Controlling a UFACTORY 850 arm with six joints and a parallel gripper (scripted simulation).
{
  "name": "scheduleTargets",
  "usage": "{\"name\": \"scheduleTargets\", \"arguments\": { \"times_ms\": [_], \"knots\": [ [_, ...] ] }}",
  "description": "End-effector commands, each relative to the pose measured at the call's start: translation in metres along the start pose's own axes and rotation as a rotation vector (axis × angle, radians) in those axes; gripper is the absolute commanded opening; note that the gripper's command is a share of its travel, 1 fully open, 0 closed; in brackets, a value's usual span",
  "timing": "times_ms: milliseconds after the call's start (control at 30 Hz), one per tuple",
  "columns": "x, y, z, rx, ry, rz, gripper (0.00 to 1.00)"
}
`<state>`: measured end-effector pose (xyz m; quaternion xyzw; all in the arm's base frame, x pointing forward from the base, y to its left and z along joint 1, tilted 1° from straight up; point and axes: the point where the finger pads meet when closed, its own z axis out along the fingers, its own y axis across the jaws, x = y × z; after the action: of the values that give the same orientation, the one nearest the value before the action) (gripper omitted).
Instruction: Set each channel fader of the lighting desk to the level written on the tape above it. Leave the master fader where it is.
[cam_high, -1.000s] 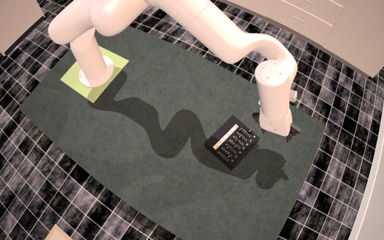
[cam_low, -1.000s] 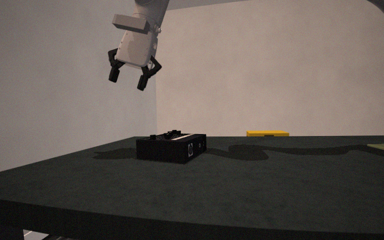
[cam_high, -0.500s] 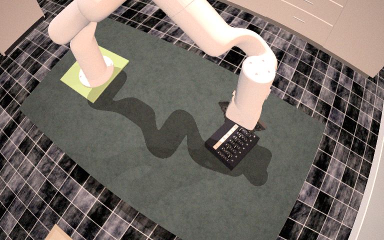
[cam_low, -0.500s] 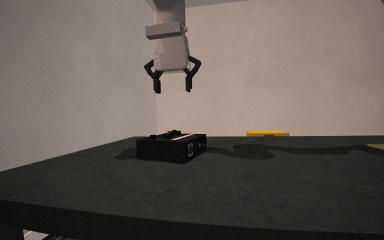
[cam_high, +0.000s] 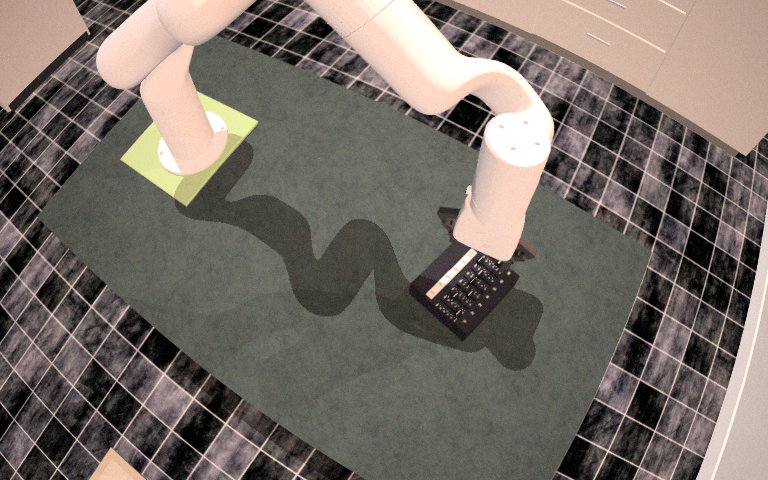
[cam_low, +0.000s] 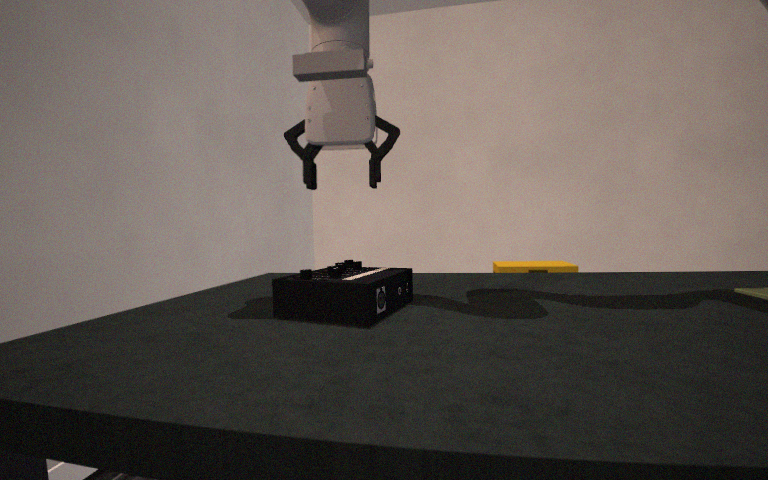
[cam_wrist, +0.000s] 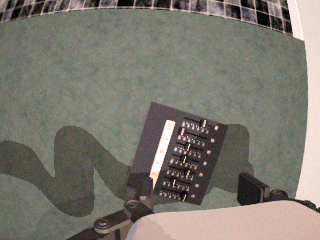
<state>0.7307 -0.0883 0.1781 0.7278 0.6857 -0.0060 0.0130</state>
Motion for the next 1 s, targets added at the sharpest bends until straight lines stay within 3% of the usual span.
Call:
{"name": "scheduleTargets", "arguments": {
  "times_ms": [0, 33, 400, 533, 600, 633, 967],
  "knots": [
    [-0.001, 0.008, 0.006, -0.026, -0.010, -0.121, 1.00],
    [-0.001, 0.008, 0.006, -0.026, -0.010, -0.121, 1.00],
    [0.003, 0.058, 0.054, -0.131, -0.143, -0.849, 1.00],
    [0.006, 0.068, 0.062, -0.159, -0.199, -1.107, 1.00],
    [0.006, 0.068, 0.062, -0.159, -0.199, -1.107, 1.00],
    [0.006, 0.069, 0.063, -0.178, -0.219, -1.246, 1.00],
    [0.006, 0.069, 0.064, -0.179, -0.223, -1.262, 1.00]
  ]
}}
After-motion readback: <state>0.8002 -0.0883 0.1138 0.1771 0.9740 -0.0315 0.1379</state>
